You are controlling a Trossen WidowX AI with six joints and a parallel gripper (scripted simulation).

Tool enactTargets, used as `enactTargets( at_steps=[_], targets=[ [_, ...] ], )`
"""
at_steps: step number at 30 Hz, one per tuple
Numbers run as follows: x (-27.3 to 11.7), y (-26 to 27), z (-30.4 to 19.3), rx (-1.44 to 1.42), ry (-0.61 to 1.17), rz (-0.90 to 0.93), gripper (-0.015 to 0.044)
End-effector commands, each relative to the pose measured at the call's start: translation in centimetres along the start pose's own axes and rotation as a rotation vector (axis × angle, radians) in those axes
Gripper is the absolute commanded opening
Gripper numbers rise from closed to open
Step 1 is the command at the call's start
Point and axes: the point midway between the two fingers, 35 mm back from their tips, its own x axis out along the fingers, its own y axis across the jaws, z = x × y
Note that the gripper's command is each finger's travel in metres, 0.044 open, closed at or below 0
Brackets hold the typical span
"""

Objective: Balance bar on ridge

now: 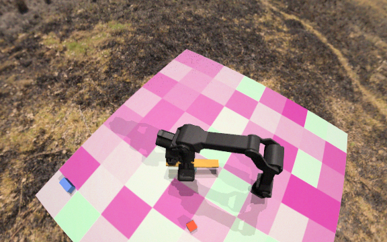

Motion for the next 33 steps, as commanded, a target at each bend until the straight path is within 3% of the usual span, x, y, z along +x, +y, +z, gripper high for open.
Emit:
enactTargets(
  at_steps=[1, 33],
  targets=[
    [0.05, 0.04, 0.05, 0.002, -0.003, 0.004, 0.0],
    [0.31, 0.05, 0.02, 0.002, -0.003, 0.004, 0.0]
  ],
)
